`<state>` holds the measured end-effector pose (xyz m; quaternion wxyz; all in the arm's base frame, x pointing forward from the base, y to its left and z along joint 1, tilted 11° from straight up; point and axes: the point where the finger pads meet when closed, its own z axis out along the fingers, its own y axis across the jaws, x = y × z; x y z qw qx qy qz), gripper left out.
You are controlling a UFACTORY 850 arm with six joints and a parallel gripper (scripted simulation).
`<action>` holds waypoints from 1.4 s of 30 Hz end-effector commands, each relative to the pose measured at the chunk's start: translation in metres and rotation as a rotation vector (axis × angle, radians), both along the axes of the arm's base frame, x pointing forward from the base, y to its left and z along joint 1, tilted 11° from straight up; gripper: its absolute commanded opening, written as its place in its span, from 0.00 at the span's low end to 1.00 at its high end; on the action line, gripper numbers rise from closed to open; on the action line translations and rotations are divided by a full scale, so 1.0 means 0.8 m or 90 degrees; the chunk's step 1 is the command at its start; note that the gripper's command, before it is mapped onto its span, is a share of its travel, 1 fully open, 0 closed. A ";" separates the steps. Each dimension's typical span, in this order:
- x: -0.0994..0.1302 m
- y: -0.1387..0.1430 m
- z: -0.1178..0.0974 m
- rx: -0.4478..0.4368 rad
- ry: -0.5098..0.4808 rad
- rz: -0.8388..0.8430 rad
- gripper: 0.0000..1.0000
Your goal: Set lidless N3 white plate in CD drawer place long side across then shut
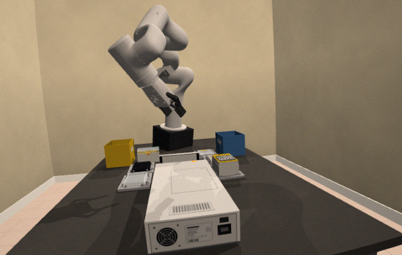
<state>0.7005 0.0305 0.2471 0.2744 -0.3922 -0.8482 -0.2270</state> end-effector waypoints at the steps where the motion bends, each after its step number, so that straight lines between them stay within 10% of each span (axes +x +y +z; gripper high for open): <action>1: 0.001 0.000 0.002 0.000 -0.001 0.000 1.00; 17: 0.001 0.000 0.002 0.000 -0.001 0.000 1.00; 42: -0.076 0.015 -0.016 -0.211 0.165 -0.407 1.00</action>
